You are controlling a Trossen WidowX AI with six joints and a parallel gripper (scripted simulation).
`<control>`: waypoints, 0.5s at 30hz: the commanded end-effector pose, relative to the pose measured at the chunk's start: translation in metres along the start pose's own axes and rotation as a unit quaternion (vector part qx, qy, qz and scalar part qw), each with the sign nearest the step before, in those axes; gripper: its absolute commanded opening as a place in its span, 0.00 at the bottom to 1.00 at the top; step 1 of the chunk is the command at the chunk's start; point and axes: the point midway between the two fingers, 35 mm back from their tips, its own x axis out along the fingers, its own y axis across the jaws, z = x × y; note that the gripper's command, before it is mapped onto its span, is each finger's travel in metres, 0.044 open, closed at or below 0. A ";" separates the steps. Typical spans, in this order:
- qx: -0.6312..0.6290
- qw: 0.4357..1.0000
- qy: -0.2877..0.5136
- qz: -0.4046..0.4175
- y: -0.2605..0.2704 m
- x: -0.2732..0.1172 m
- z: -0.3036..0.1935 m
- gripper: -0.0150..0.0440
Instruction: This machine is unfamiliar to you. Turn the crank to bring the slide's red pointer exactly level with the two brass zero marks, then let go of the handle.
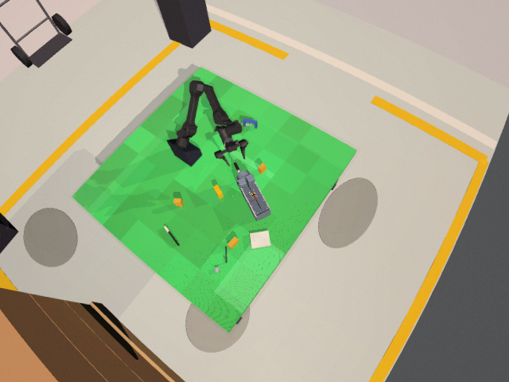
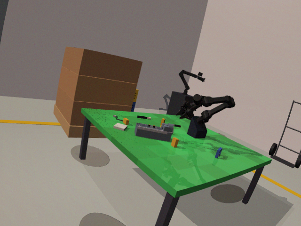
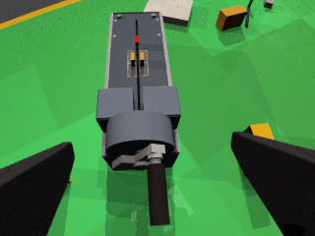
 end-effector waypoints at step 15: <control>0.003 1.000 0.005 -0.004 -0.002 0.032 -0.035 1.00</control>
